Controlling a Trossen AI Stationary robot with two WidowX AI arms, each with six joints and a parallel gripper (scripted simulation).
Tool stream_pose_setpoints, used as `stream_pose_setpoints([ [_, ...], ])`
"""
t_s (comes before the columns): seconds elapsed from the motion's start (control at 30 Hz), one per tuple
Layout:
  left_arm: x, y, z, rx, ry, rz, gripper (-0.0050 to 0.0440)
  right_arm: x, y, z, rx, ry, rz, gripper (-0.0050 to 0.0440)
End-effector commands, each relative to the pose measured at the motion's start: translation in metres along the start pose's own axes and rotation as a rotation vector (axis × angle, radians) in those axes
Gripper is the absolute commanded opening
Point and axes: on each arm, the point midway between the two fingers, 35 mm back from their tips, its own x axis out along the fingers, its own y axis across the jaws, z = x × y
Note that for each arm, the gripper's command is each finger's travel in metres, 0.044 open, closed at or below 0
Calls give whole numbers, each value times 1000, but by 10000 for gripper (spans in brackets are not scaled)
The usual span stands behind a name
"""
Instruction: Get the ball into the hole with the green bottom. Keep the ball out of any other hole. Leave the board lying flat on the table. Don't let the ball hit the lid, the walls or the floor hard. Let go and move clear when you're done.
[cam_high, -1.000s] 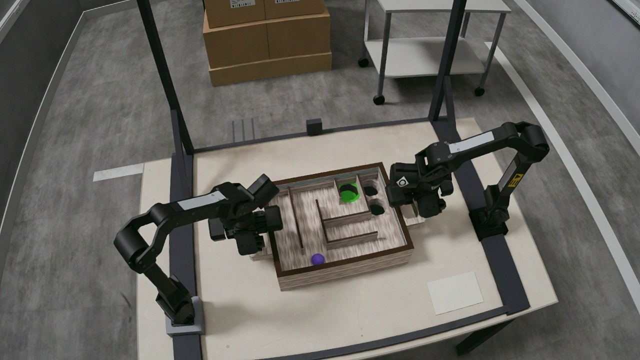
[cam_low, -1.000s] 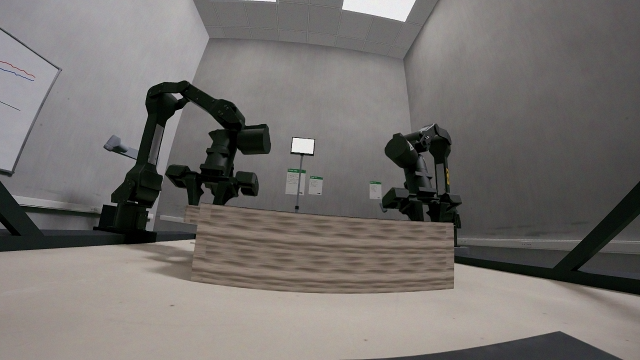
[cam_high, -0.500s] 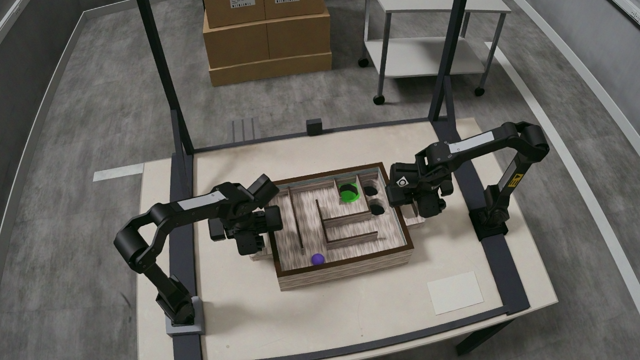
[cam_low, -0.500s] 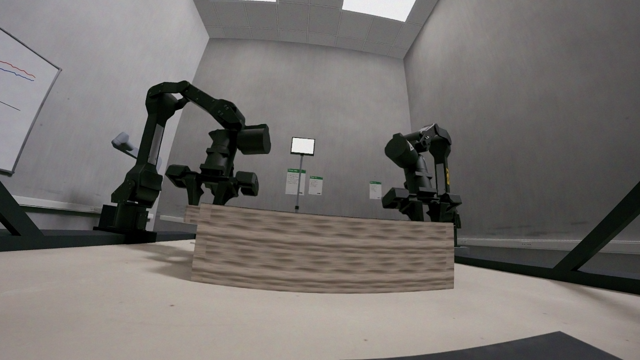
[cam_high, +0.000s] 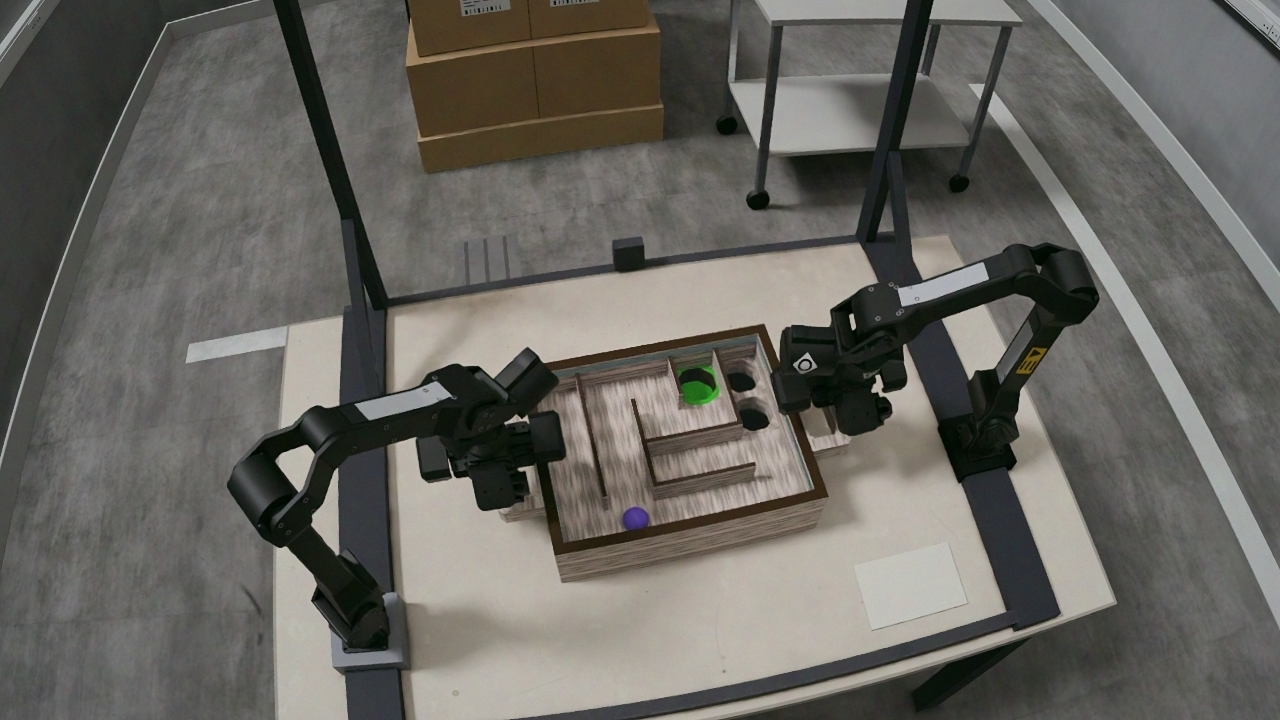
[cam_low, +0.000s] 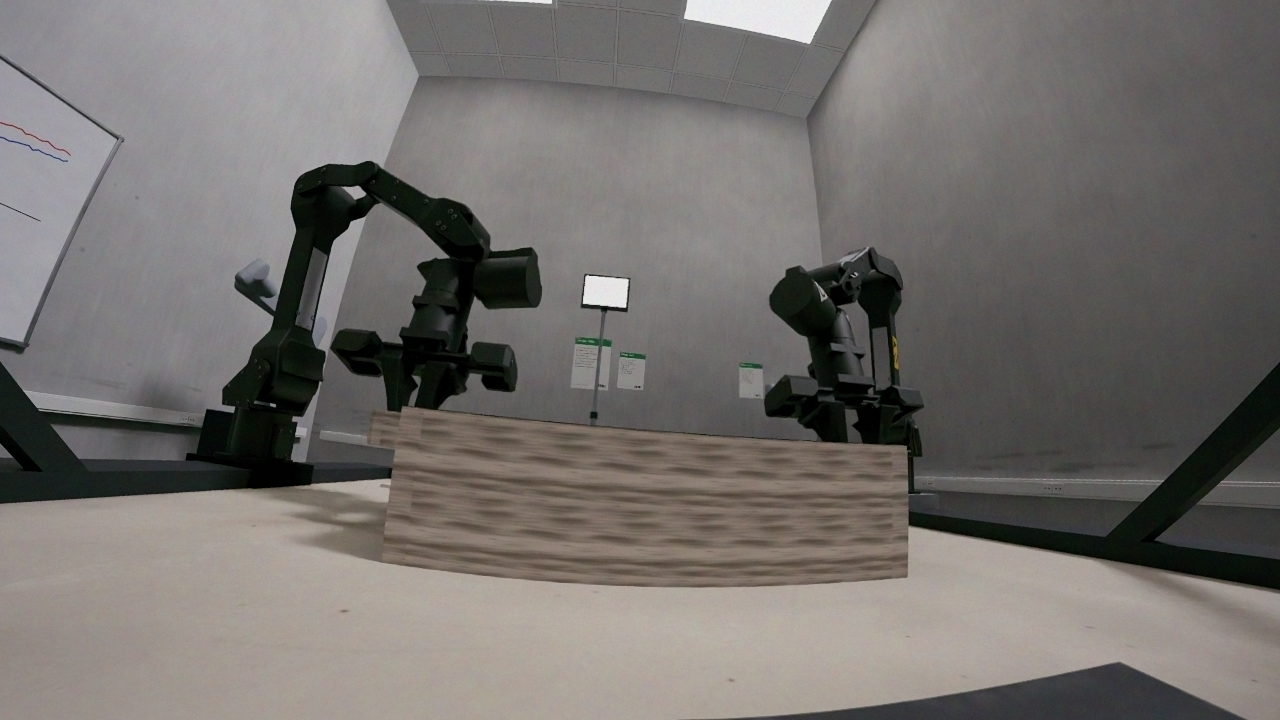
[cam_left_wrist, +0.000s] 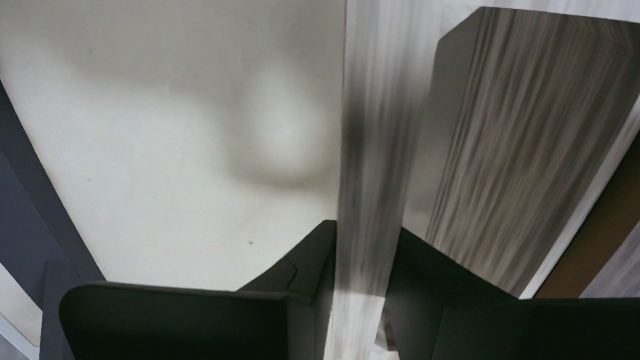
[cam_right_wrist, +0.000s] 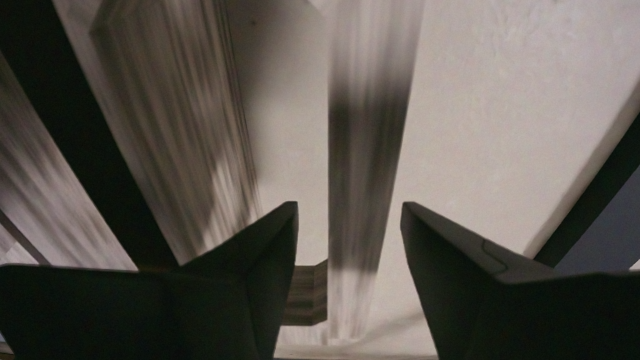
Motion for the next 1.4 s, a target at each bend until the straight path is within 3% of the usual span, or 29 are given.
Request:
stream_pose_setpoints([
  [0.0,-2,-2,-1,6,3,-13,0,-3,-1,-1,-3,4,8,175],
  [0.6,2,0,0,1,1,0,-20,-4,-1,-2,-4,7,12,175],
  [0.63,2,0,0,1,1,0,-27,-4,-1,-1,-4,7,12,0],
  [0.73,2,0,0,0,1,0,-50,-4,-1,-1,-4,7,12,0],
  [1.37,2,0,1,-1,-2,0,-50,-1,1,-2,-2,8,5,-4],
])
